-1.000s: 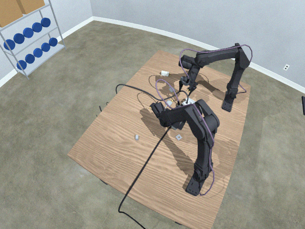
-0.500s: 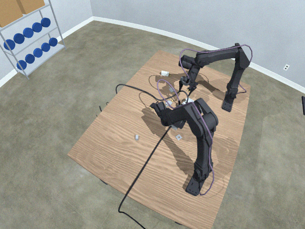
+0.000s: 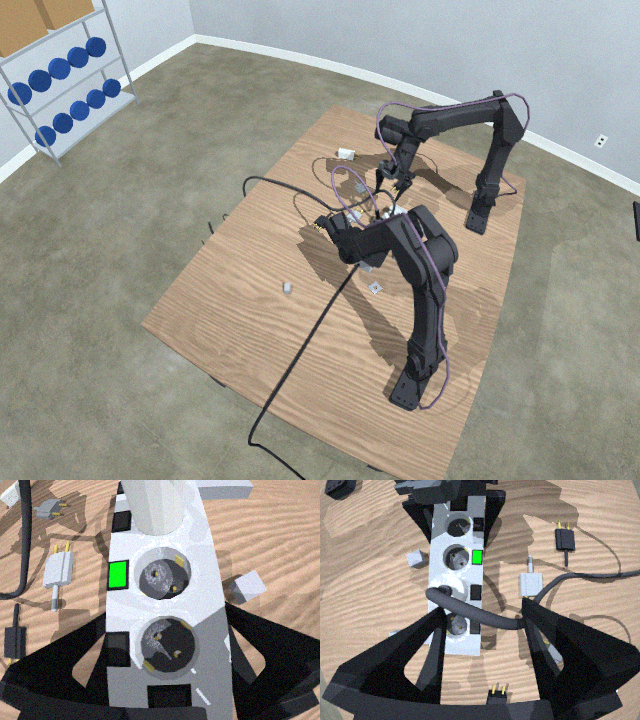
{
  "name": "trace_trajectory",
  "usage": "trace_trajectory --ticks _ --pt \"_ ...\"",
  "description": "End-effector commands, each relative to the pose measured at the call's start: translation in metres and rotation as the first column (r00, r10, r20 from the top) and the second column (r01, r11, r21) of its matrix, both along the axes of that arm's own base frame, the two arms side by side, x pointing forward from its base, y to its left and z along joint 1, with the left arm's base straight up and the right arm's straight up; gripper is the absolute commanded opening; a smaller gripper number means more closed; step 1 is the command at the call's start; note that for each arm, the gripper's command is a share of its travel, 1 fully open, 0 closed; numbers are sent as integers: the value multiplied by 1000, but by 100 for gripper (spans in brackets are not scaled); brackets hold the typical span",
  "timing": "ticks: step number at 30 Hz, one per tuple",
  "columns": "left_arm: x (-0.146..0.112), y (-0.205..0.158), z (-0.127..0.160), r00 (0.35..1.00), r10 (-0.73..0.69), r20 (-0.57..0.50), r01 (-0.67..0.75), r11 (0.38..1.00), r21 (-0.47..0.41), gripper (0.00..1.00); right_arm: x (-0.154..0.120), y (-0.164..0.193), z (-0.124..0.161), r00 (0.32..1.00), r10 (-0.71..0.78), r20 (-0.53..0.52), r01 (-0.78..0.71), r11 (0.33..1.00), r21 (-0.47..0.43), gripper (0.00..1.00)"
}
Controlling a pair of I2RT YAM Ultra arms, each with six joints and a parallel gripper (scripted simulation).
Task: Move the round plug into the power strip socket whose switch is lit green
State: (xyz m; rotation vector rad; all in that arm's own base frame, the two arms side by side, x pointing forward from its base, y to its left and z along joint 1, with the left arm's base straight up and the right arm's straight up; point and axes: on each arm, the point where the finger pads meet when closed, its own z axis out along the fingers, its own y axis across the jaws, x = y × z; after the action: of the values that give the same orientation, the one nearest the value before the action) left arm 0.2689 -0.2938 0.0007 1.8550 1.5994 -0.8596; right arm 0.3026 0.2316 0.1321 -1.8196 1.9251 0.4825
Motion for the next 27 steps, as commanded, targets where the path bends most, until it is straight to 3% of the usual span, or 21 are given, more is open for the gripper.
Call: trace_trajectory --ticks 1,18,27 --pt "5 -4 12 1000 2 21 -1 1000 -31 73 -6 -4 -2 1000 -16 -22 15 1000 -15 63" --pt "6 -3 8 1000 5 18 -5 1000 -21 73 -38 -2 -22 997 -66 -42 64 997 -35 63" --pt "6 -3 8 1000 5 18 -5 1000 -21 73 -39 4 -46 995 -66 -76 62 997 -56 63"
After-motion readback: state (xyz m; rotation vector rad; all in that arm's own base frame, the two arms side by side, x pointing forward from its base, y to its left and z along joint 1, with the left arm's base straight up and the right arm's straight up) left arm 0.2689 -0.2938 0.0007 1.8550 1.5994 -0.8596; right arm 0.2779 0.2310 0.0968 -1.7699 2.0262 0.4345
